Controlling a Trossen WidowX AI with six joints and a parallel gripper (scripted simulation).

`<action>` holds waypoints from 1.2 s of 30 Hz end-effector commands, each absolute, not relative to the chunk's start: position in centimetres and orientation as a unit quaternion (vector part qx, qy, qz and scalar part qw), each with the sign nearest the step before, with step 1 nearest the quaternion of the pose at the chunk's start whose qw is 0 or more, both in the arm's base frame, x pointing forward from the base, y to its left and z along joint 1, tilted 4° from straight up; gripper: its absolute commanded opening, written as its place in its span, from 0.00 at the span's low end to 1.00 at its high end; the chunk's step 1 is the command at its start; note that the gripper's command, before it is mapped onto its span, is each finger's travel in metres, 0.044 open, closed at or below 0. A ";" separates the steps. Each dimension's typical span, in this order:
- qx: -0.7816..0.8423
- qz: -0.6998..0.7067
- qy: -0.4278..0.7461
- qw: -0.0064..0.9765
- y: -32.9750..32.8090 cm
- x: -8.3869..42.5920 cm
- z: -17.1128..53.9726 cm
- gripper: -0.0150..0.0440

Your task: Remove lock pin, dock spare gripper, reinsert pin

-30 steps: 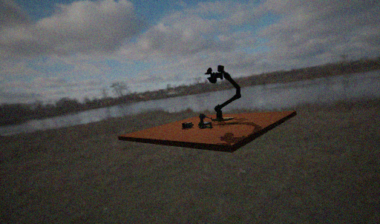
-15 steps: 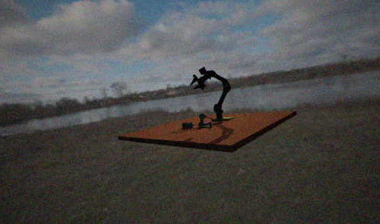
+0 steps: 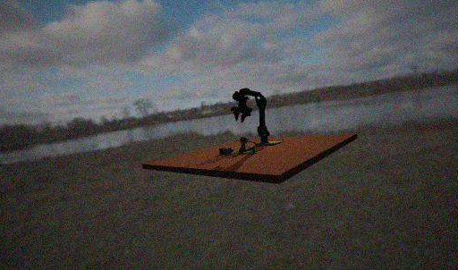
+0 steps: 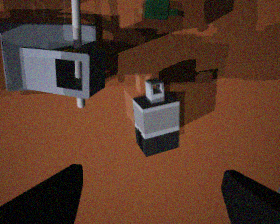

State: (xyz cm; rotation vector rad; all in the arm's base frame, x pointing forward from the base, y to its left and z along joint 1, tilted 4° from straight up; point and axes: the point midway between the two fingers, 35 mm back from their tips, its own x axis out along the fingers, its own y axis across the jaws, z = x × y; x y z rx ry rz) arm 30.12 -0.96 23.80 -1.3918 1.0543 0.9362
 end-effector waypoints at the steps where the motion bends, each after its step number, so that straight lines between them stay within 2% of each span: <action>1: -0.523 0.481 0.477 0.517 4.5 30.0 19.9 0.76; 4: -0.489 0.518 0.500 0.493 7.2 29.3 18.0 0.76; 13: -0.485 0.521 0.503 0.490 7.6 29.3 17.3 0.76; 21: -0.485 0.521 0.503 0.491 8.7 29.3 11.0 0.76; 36: -0.485 0.521 0.503 0.491 8.8 29.3 9.2 0.76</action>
